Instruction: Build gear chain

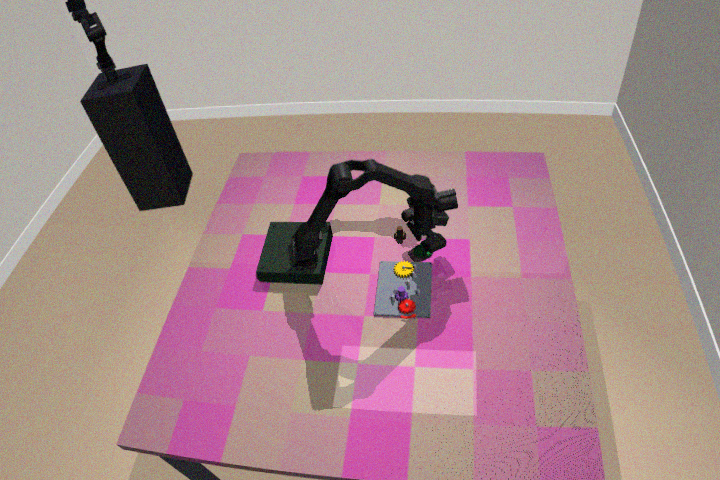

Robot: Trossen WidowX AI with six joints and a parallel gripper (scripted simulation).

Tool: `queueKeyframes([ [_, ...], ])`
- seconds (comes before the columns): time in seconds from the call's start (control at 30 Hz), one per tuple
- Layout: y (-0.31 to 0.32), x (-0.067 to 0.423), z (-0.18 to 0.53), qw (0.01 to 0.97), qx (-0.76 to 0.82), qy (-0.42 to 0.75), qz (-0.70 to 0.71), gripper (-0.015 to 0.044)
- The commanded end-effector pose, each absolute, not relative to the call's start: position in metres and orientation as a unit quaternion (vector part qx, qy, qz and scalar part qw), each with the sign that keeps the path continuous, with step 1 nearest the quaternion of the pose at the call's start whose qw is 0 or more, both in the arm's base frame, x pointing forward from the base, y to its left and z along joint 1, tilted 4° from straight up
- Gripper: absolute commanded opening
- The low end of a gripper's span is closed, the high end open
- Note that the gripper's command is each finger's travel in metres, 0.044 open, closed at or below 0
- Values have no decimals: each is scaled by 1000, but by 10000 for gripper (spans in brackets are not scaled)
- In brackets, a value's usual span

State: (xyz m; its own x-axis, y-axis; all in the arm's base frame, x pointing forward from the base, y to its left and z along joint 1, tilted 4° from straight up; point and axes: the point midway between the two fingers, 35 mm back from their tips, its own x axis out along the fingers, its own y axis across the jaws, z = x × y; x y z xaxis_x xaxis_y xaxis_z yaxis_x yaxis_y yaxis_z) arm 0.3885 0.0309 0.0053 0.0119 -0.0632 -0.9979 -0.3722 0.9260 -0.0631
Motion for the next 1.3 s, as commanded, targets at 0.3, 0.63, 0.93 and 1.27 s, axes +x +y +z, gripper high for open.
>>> queueKeyframes([
  [0.3,31,388,4,693,-155,695,110,32],
  [0.63,31,391,17,694,-155,695,110,0],
  [0.93,32,394,38,694,-155,695,110,0],
  [1.27,33,397,63,695,-154,694,110,0],
])
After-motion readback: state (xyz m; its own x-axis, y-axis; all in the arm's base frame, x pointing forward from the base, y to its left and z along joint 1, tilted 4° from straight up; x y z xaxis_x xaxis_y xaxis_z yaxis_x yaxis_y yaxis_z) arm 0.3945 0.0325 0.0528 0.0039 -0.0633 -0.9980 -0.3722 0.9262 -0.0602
